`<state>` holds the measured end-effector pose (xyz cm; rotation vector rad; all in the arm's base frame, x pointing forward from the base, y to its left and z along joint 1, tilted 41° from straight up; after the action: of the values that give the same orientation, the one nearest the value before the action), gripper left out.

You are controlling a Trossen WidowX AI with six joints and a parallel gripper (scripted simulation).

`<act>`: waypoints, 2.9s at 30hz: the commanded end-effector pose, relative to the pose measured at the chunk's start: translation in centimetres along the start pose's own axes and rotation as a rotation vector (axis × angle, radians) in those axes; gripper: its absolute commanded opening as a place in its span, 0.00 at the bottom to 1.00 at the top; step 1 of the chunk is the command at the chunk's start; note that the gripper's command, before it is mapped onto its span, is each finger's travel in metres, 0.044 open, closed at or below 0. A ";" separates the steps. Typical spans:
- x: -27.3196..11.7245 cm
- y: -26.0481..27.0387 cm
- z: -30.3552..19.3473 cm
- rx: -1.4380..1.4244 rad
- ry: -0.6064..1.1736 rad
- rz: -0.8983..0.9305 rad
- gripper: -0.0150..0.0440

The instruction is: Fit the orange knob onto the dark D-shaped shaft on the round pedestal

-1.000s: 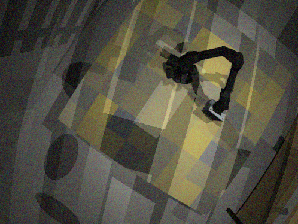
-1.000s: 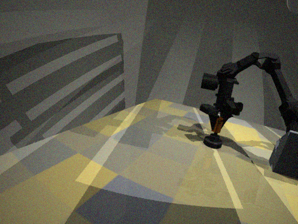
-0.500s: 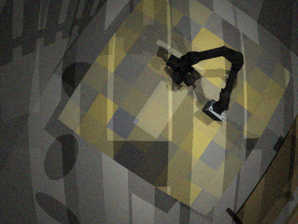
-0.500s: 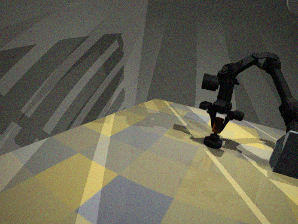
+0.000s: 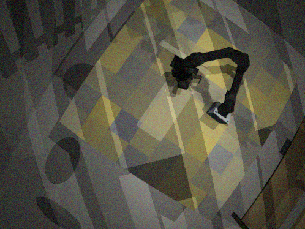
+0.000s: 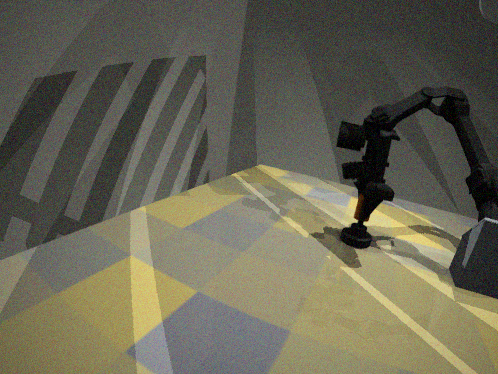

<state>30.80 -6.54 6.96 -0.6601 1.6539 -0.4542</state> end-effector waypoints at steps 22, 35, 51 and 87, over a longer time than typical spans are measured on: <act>0.0 -0.1 0.0 0.435 -0.003 -0.004 0.25; 0.2 0.1 0.0 0.435 -0.003 -0.004 0.25; 0.4 0.1 0.0 0.435 -0.003 -0.004 0.25; 0.4 0.0 -0.1 0.644 -0.004 -0.004 0.25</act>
<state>30.69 -6.66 6.64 -0.1782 1.3918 -0.9303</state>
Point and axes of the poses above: the point midway between the two fingers, 35 mm back from their tips, its own x axis out along the fingers, its own y axis across the jaws, z = x × y, the point moved 7 cm from there along -x, back along the fingers, and after that the axes turned 2 degrees about x, right-handed, at the moved point
